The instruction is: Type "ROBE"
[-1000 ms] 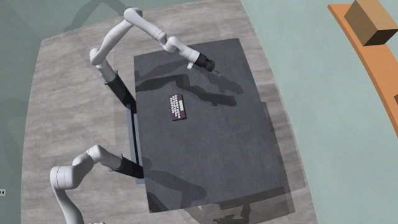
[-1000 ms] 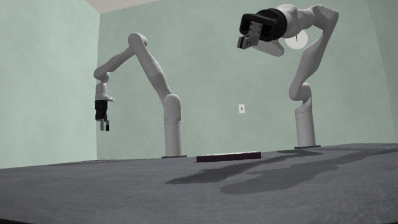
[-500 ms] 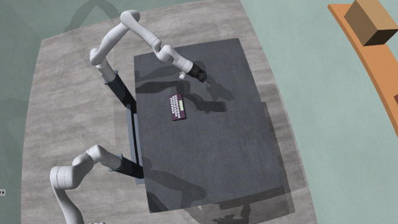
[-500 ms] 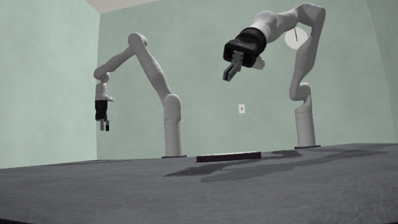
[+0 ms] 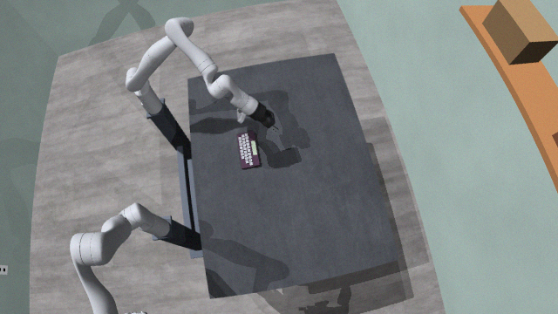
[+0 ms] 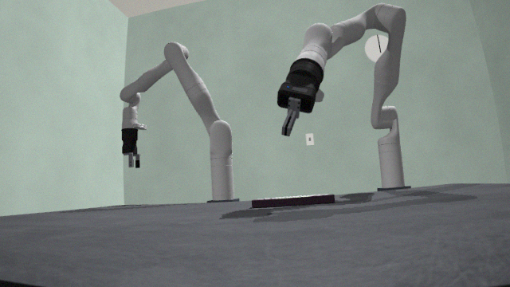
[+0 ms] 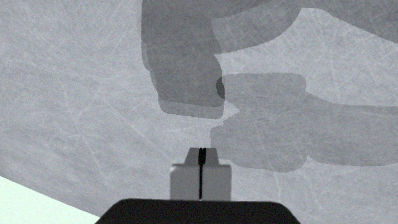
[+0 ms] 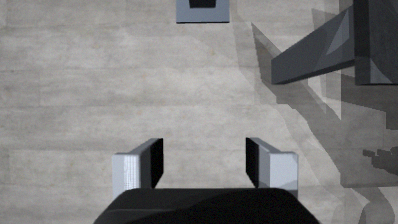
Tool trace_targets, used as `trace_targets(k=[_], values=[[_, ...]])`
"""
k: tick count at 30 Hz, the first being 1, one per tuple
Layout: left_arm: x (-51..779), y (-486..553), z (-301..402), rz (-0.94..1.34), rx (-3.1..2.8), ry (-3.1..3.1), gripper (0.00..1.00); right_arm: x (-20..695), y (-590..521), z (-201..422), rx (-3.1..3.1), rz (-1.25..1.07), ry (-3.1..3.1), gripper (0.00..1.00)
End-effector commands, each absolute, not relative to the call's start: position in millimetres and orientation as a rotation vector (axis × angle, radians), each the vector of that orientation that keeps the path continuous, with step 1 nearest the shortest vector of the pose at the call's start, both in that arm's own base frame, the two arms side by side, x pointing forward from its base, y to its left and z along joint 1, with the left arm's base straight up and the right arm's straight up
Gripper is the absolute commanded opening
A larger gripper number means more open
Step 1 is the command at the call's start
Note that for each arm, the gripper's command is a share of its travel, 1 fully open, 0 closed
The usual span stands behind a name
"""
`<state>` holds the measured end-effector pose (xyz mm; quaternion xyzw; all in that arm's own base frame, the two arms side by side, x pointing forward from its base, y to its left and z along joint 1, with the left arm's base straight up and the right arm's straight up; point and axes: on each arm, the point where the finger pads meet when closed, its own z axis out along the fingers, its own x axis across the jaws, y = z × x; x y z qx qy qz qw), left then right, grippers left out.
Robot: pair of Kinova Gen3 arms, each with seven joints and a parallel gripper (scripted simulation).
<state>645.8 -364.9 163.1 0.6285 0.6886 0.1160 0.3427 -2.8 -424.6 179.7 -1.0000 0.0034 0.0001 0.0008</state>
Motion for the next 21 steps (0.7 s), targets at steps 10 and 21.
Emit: trace_targets(k=[10, 21], values=[[578, -365, 141, 0.341, 1.758, 1.881, 0.0, -3, -425, 180, -3.142, 0.0, 0.011, 1.0], [509, -353, 123, 0.404, 1.898, 1.96, 0.0, -3, -425, 180, -3.142, 0.0, 0.011, 1.0]])
